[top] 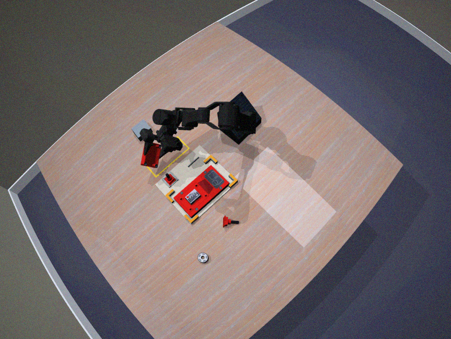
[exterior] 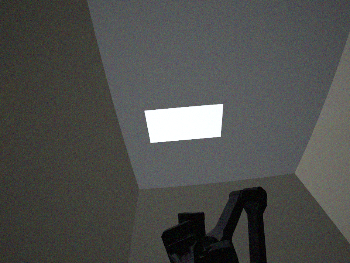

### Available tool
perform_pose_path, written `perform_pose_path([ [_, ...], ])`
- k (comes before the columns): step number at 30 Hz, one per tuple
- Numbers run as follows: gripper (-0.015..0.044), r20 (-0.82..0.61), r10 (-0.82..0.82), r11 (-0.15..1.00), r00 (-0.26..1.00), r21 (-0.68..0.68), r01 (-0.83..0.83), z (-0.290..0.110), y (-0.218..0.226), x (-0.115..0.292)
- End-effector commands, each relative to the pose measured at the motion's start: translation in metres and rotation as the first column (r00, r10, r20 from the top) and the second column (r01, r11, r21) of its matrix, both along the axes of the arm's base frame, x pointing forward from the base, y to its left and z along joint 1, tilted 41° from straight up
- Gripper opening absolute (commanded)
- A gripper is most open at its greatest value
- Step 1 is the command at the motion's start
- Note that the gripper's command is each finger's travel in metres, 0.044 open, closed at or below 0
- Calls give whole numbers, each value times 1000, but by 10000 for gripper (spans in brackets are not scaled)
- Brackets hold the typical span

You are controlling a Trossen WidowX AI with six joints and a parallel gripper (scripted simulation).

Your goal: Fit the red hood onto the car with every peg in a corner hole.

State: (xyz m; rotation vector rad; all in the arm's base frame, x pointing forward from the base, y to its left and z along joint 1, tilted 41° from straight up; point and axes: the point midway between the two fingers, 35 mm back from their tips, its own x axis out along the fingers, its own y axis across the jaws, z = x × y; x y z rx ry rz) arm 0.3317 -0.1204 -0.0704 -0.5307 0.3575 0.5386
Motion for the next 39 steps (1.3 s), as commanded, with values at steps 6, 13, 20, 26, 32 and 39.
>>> perform_pose_path([
  [6,0,81,113,978,990,-187,-96,0,0,0],
  [13,0,130,215,925,968,-345,-159,0,0,0],
  [20,0,153,286,873,946,-449,-192,-1,1,0],
  [26,0,169,385,781,907,-584,-223,-2,2,-1],
  [32,0,169,482,668,860,-706,-236,-5,4,-2],
  [39,0,145,590,512,795,-828,-229,-10,8,-4],
])
